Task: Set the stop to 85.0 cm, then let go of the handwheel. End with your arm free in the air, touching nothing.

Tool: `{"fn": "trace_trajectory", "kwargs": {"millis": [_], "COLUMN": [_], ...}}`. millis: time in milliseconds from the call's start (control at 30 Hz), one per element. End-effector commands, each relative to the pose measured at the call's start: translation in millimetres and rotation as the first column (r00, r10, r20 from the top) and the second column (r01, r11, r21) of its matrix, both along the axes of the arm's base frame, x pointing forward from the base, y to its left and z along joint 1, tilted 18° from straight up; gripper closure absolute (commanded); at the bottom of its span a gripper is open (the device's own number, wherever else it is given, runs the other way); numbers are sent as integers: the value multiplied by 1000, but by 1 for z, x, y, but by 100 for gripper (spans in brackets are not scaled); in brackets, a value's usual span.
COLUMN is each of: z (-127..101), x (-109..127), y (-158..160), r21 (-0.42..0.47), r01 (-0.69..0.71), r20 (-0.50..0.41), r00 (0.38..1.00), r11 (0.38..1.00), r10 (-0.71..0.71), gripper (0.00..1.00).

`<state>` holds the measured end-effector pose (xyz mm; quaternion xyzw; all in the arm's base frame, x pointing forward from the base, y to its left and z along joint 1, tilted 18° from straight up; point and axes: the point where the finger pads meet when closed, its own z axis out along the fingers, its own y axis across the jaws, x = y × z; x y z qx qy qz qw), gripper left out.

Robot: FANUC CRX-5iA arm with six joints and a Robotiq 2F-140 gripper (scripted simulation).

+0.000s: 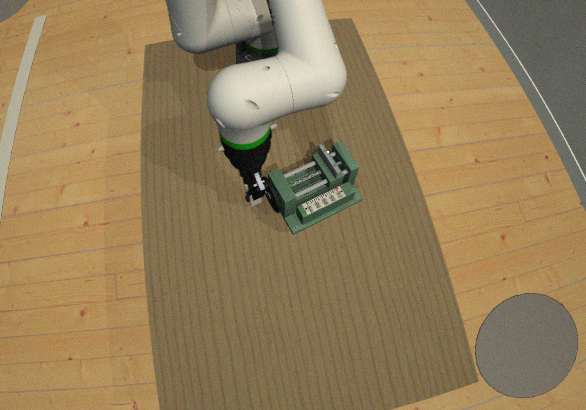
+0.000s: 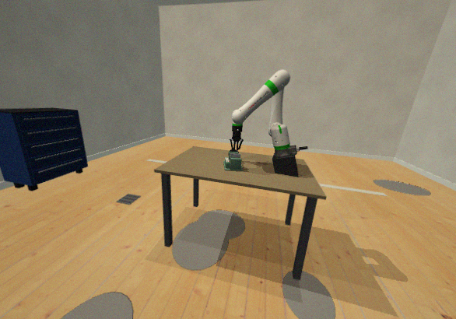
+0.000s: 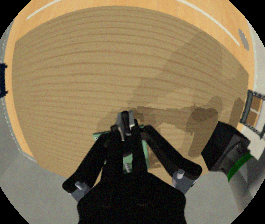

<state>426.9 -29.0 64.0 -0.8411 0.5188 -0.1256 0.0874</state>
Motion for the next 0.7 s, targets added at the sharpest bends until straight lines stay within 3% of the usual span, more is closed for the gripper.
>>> {"fn": "trace_trajectory", "kwargs": {"millis": [0,667], "z": [3,43], "x": [-3,-10], "y": [-1,1], "r21": [0,0], "r01": [0,0], "r20": [0,0], "r00": [1000,1000], "r11": [1000,1000], "r10": [0,0], "gripper": [96,96]}}
